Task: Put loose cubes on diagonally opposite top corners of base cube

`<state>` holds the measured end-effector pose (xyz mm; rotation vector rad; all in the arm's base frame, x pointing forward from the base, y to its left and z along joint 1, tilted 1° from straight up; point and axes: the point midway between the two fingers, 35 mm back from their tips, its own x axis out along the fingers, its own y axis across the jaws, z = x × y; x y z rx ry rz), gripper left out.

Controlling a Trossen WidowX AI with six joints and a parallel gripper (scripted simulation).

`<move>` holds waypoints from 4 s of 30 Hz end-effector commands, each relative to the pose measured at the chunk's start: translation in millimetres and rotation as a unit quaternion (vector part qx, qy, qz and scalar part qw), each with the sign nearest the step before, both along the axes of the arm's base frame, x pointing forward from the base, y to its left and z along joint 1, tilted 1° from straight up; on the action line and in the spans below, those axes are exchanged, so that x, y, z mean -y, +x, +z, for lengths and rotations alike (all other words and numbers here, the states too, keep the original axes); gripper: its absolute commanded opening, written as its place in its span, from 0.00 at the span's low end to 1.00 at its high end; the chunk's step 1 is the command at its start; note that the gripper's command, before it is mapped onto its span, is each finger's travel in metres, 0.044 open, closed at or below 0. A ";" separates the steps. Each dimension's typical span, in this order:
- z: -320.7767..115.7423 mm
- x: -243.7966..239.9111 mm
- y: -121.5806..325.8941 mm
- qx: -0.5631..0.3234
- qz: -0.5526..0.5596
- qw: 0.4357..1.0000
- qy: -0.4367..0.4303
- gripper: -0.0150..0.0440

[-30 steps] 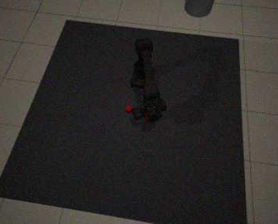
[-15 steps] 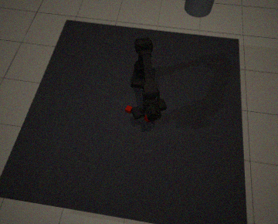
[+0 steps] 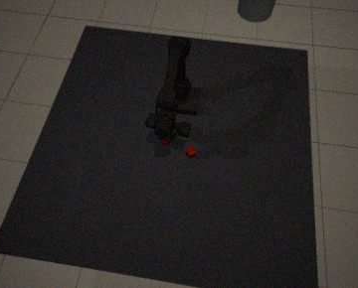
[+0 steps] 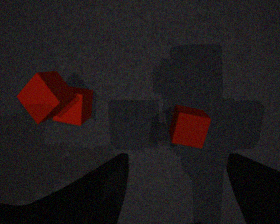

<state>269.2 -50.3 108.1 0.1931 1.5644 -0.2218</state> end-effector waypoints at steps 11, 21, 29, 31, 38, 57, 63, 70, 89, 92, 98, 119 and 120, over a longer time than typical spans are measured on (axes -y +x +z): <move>-9.0 19.9 -19.6 0.002 -0.099 0.995 0.003 0.70; -52.6 19.9 -21.5 0.002 -0.099 0.995 0.003 0.70; -67.3 20.1 -21.6 0.002 -0.099 0.995 0.003 0.70; -69.5 20.1 -21.5 0.002 -0.099 0.995 0.003 0.70; -81.0 20.3 -21.2 0.002 -0.099 0.995 0.003 0.70; -99.7 20.4 -22.0 0.002 -0.099 0.995 0.003 0.44; -96.7 21.5 -21.4 0.006 -0.107 0.994 -0.004 0.43; -76.7 22.7 -17.7 0.007 -0.110 0.994 -0.007 0.43; -17.1 21.6 -16.9 0.004 -0.102 0.995 0.000 0.43; -7.5 21.0 -18.1 0.003 -0.101 0.995 0.001 0.43; 9.8 19.8 -21.2 0.002 -0.099 0.995 0.003 0.43; 3.6 -23.8 -2.0 0.001 0.057 0.998 0.005 0.43; 3.3 -26.2 -1.1 0.001 0.066 0.998 0.005 0.43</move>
